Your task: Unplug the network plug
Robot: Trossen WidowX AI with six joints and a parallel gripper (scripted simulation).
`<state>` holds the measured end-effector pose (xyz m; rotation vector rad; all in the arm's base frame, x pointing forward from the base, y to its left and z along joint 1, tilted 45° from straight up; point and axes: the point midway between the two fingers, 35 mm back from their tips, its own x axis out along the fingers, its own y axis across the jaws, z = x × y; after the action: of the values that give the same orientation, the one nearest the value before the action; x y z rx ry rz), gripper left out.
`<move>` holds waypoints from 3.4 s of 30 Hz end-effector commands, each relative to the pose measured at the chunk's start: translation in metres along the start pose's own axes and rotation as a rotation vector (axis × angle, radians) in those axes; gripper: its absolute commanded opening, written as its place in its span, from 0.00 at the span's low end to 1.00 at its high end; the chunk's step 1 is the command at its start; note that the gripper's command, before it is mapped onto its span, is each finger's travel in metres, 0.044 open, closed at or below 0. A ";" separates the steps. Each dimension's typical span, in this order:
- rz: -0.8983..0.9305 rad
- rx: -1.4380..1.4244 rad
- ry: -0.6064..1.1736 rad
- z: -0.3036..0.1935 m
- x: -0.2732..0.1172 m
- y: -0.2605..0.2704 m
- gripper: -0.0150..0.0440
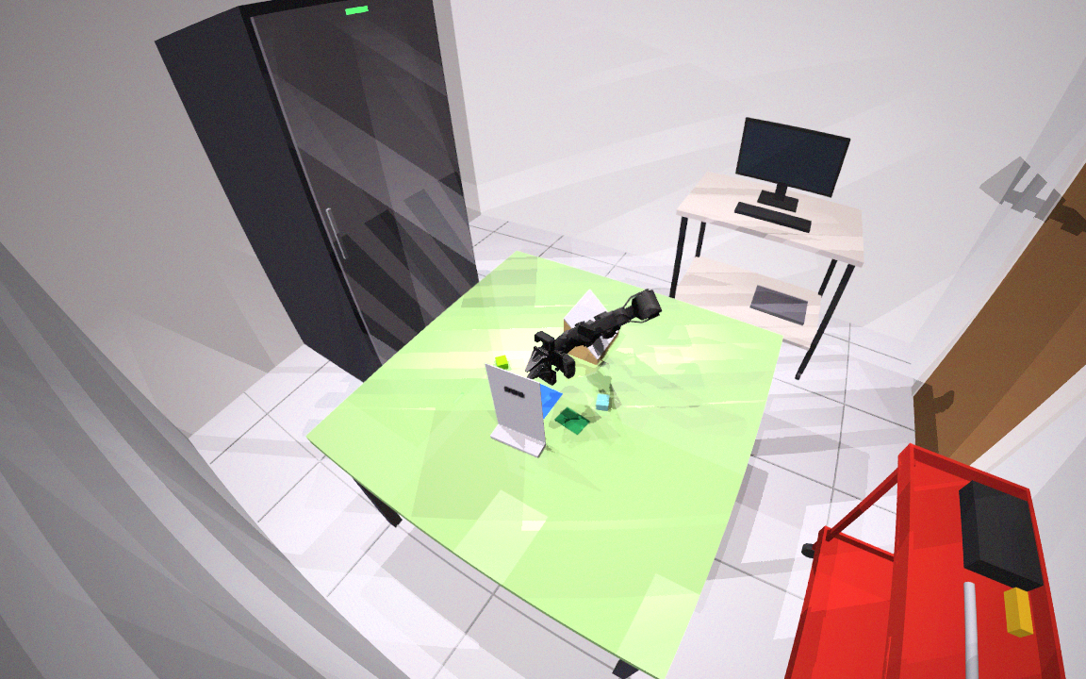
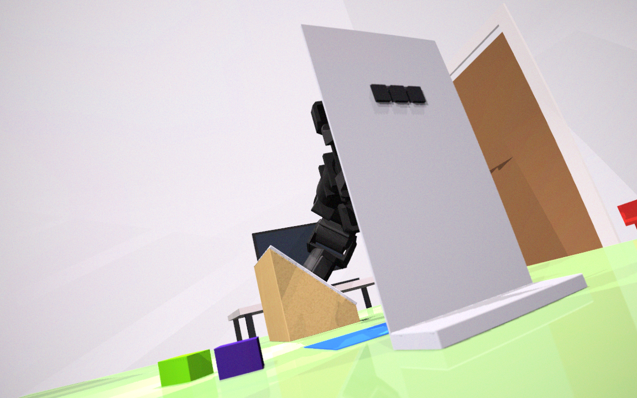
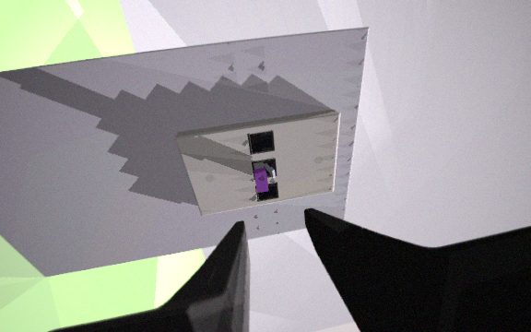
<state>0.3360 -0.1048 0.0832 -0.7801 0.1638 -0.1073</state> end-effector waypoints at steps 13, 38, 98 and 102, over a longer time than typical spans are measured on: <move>-0.003 -0.005 0.004 0.005 0.026 -0.001 0.52; -0.005 -0.004 0.003 0.013 0.049 -0.001 0.40; -0.003 -0.005 0.004 0.005 0.022 0.000 0.25; -0.003 -0.005 0.004 0.004 0.020 0.000 0.25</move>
<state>0.3591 -0.1060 0.0842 -0.7845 0.1685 -0.1157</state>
